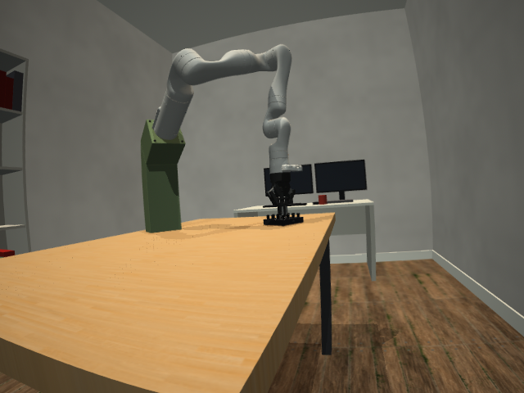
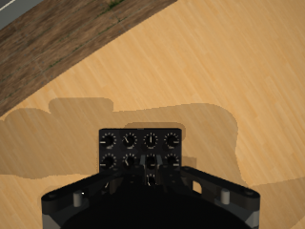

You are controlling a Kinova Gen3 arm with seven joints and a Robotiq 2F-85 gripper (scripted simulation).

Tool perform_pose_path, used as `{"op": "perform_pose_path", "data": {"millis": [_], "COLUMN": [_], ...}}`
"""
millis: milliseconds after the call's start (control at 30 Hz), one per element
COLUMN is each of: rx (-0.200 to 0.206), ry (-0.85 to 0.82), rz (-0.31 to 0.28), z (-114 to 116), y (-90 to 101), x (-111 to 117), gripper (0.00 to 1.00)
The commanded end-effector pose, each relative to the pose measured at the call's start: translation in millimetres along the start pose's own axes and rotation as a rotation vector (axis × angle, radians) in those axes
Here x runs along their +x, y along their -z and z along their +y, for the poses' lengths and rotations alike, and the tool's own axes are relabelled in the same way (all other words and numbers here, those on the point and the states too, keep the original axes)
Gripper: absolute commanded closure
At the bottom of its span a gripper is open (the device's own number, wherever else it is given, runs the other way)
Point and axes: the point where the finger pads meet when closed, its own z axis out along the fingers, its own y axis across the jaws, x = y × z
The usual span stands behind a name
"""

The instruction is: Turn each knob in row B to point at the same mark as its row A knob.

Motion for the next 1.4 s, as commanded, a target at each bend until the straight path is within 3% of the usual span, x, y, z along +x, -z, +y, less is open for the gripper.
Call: {"op": "perform_pose_path", "data": {"millis": [0, 833, 1367], "rx": [0.001, 0.001, 0.001], "ry": [0.0, 0.009, 0.123], "rz": [0.0, 0.0, 0.0], "z": [-0.3, -0.3, -0.3], "y": [0.0, 0.0, 0.0], "x": [0.1, 0.1, 0.1], "gripper": [0.92, 0.92, 0.92]}}
